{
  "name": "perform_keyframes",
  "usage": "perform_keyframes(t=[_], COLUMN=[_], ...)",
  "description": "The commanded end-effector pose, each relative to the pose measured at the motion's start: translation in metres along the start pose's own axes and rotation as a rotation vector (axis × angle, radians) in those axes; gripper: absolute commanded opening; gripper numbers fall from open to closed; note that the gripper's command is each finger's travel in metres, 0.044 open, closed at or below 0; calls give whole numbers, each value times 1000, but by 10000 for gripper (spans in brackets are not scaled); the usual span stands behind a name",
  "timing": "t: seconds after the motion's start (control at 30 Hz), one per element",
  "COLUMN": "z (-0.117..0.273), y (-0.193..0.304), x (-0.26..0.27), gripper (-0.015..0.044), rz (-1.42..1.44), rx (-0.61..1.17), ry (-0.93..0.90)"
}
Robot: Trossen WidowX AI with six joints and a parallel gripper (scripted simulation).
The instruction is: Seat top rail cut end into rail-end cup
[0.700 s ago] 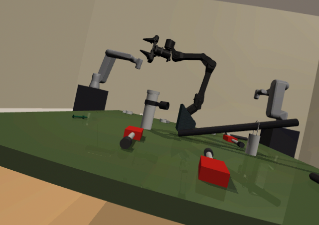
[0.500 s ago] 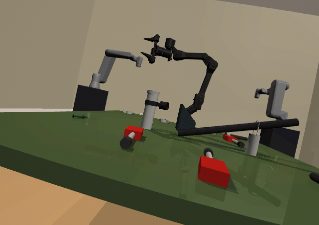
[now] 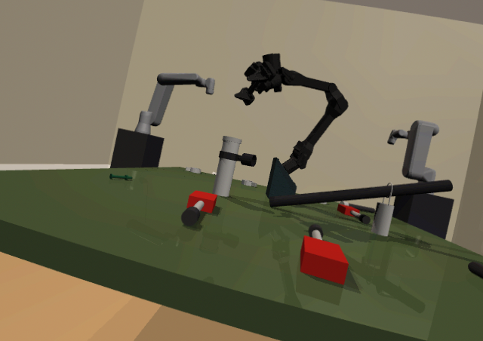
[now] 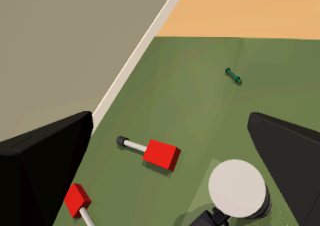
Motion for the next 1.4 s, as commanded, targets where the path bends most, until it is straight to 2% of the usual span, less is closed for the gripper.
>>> perform_keyframes(t=[0.0, 0.4, 0.5, 0.7, 0.8, 1.2, 1.37], z=[-3, 26, 34, 34, 27, -46, -50], y=[63, 208, 228, 229, 222, 152, 148], x=[22, 53, 55, 55, 51, -15, -20], gripper=[440, 440, 440, 440, 440, 440, 440], rz=[315, 1037, 1130, 1133, 1222, 2254, 2315], rx=[214, 671, 728, 730, 710, 535, 529], ry=[-27, -301, -365, -367, -385, -529, -536])
Point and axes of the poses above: the point midway between the two fingers, 35 mm back from their tips, its own z axis back along the fingers, its own x axis across the jaws, y = z × x, the point moved 5 cm from there along z, back along the fingers, and after that the axes turned 3 degrees about -z, right-handed, at the moved point
